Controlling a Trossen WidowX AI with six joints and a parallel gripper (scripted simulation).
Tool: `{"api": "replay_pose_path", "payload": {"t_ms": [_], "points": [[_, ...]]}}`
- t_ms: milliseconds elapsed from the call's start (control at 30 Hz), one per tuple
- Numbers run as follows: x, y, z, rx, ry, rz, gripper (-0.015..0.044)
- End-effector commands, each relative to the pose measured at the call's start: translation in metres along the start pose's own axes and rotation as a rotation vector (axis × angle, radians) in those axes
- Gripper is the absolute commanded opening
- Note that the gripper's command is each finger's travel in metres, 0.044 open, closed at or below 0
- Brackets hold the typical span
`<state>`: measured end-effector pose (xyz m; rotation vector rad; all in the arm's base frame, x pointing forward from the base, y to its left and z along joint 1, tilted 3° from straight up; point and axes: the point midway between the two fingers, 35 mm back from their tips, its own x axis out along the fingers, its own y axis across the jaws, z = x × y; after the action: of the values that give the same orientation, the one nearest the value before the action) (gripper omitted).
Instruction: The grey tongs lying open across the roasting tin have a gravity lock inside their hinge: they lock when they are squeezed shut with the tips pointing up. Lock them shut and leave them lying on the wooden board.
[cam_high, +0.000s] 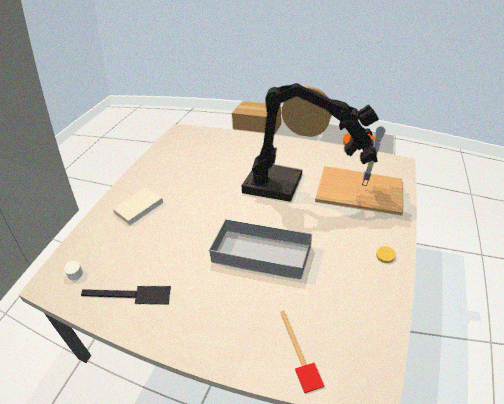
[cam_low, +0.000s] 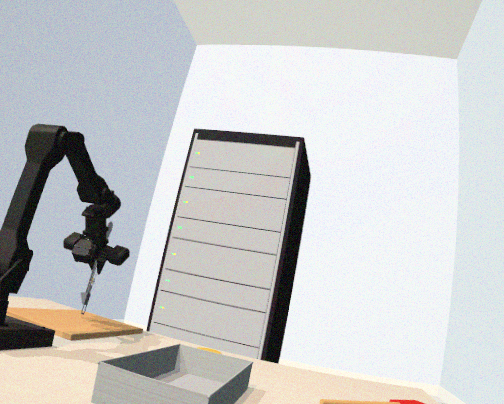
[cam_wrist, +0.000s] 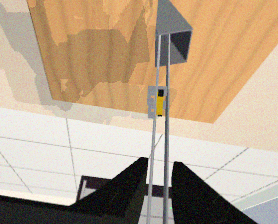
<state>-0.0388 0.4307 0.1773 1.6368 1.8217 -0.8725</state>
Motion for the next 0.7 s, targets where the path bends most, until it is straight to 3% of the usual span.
{"api": "replay_pose_path", "payload": {"t_ms": [0,667], "points": [[-0.002,-0.0002,-0.0055,0.006,-0.031,0.008,-0.015],[-0.0074,-0.0032,0.0022,-0.026,-0.328,0.029,-0.015]]}}
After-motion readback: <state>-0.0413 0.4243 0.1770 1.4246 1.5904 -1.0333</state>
